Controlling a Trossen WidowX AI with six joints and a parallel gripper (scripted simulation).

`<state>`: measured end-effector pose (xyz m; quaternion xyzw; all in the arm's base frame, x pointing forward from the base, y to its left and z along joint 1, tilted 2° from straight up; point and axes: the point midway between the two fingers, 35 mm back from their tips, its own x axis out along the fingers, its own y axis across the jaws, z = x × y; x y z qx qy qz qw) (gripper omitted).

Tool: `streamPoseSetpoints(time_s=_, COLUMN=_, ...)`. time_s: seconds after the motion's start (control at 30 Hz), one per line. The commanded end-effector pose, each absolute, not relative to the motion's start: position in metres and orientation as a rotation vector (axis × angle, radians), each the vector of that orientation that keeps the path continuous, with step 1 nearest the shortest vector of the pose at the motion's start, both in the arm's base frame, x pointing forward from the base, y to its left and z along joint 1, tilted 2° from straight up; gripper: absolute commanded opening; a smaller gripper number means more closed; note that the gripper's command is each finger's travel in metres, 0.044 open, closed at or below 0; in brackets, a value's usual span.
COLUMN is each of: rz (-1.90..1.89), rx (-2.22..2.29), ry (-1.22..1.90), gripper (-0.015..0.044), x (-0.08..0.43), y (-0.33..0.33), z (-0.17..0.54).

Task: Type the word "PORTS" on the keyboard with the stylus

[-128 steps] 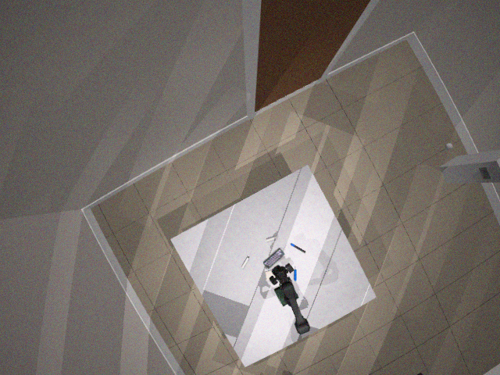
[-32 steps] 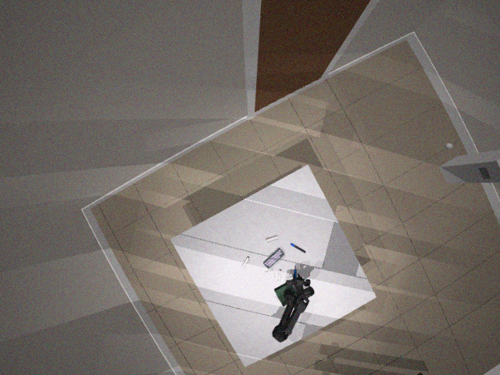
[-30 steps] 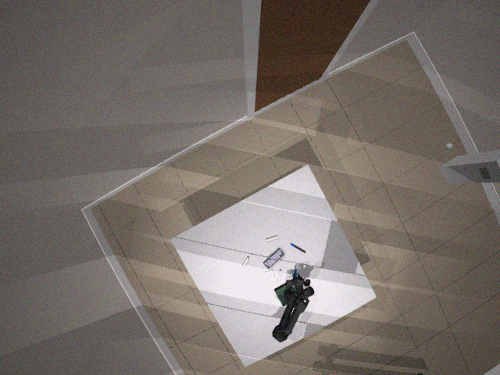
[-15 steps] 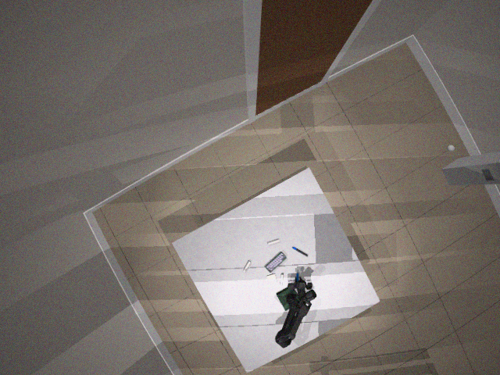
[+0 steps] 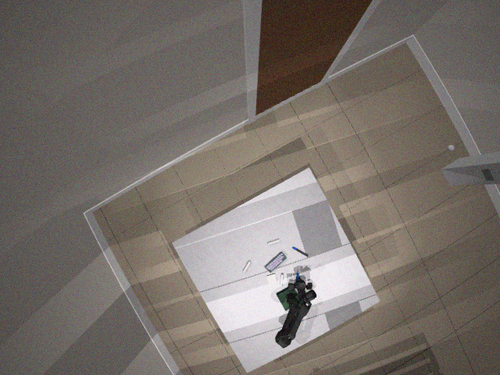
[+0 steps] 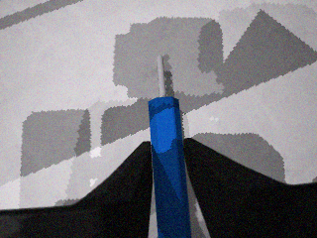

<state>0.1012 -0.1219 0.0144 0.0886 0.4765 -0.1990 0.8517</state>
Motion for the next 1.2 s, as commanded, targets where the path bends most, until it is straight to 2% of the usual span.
streamPoseSetpoints(time_s=0.0, rz=-0.420, rx=0.186, ry=1.003, gripper=0.0000, x=0.101, y=-0.122, z=0.018)
streamPoseSetpoints(time_s=0.37, rz=-0.419, rx=0.187, ry=1.003, gripper=0.0000, x=0.101, y=-0.120, z=0.061)
streamPoseSetpoints(time_s=0.57, rz=-0.411, rx=0.176, ry=1.013, gripper=0.0000, x=0.101, y=-0.121, z=0.061)
streamPoseSetpoints(time_s=1.17, rz=-0.183, rx=-0.106, ry=1.300, gripper=0.0000, x=0.114, y=-0.124, z=0.069)
